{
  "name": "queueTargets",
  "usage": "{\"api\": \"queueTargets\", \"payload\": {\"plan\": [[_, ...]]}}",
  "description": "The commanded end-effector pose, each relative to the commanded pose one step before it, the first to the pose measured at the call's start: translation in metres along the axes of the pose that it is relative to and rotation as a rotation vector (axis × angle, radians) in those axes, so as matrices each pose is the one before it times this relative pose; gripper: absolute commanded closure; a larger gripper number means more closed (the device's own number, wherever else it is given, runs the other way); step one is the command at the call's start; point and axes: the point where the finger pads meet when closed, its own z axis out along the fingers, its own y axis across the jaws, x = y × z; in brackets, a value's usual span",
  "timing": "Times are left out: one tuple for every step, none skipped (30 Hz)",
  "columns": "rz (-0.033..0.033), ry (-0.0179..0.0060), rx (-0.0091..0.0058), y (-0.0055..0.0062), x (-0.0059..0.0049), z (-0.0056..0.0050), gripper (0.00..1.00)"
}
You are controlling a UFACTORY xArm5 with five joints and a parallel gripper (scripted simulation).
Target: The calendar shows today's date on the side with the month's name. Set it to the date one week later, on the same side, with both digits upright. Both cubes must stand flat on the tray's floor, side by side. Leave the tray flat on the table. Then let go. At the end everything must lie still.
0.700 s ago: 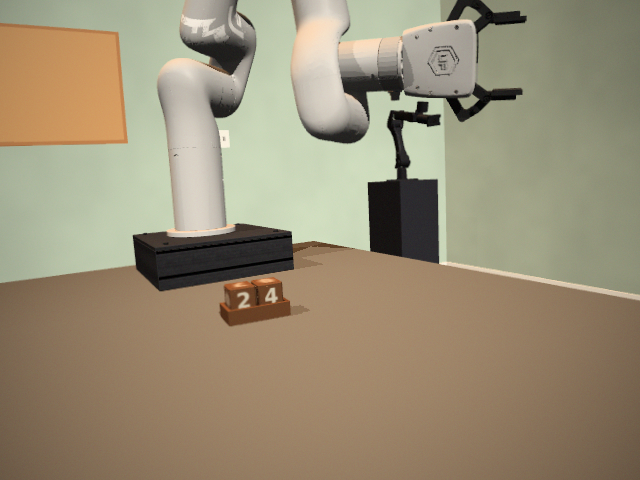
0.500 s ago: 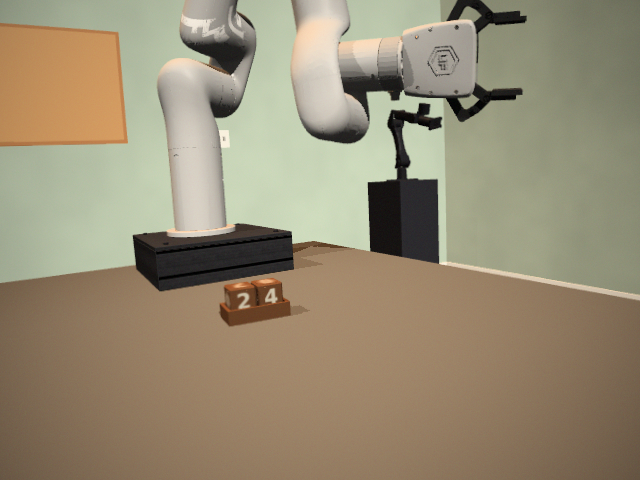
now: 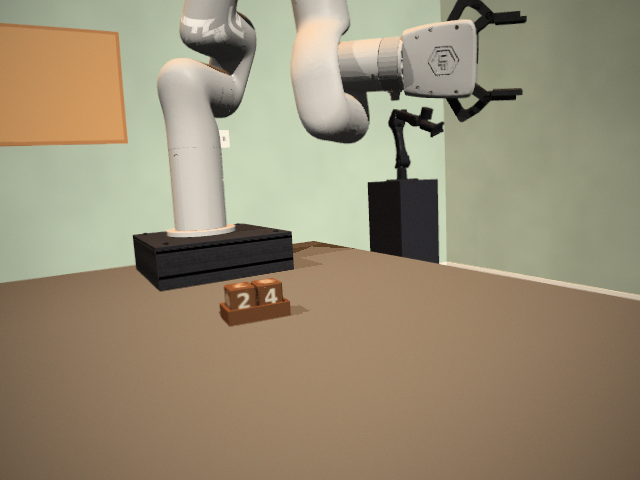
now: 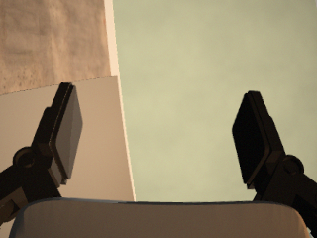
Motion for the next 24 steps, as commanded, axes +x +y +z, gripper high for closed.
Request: {"api": "queueTargets", "payload": {"plan": [[-0.01846, -0.01039, 0.01064, 0.00007, -0.00437, 0.00149, 0.0], [-0.01352, -0.00783, 0.01019, -0.001, -0.00336, 0.0009, 0.0], [-0.01782, -0.01015, 0.01369, -0.00139, -0.00444, 0.00116, 0.0], [-0.02234, -0.01244, 0.01755, -0.00187, -0.00558, 0.00141, 0.0], [-0.02694, -0.01454, 0.02174, -0.00244, -0.00675, 0.00162, 0.0], [-0.03148, -0.01632, 0.02621, -0.00312, -0.00791, 0.0018, 0.0], [-0.03586, -0.01763, 0.03091, -0.00392, -0.00902, 0.00192, 0.0], [-0.03376, -0.01559, 0.03012, -0.0041, -0.00847, 0.0017, 0.0], [-0.0062, -0.00275, 0.00564, -0.00081, -0.00154, 0.00032, 0.0], [-0.04302, -0.01808, 0.04002, -0.00586, -0.01075, 0.00193, 0.0], [-0.00068, -0.00027, 0.00064, -0.0001, -0.00017, 0.00003, 0.0], [0.0, 0.0, 0.0, 0.0, 0.0, 0.0, 0.0], [0.0, 0.0, 0.0, 0.0, 0.0, 0.0, 0.0], [-0.047, -0.01754, 0.04551, -0.00718, -0.01163, 0.00186, 0.0], [-0.04982, -0.01585, 0.05016, -0.00854, -0.01212, 0.00169, 0.0], [-0.01478, -0.00411, 0.01523, -0.00278, -0.00349, 0.00051, 0.0], [-0.017, -0.00438, 0.01772, -0.0033, -0.00397, 0.00056, 0.0], [-0.02035, -0.00474, 0.02148, -0.00411, -0.0047, 0.00062, 0.0], [-0.03214, -0.00632, 0.03451, -0.00681, -0.00732, 0.00082, 0.0], [-0.02173, -0.00343, 0.02371, -0.00488, -0.0048, 0.00052, 0.0], [-0.02856, -0.00341, 0.03159, -0.00671, -0.00617, 0.00057, 0.0], [-0.02444, -0.00189, 0.02738, -0.00604, -0.0051, 0.00043, 0.0], [-0.00206, -0.00012, 0.00232, -0.00052, -0.00042, 0.00004, 0.0], [-0.04624, -0.0007, 0.05264, -0.0121, -0.00927, 0.00045, 0.0]]}}
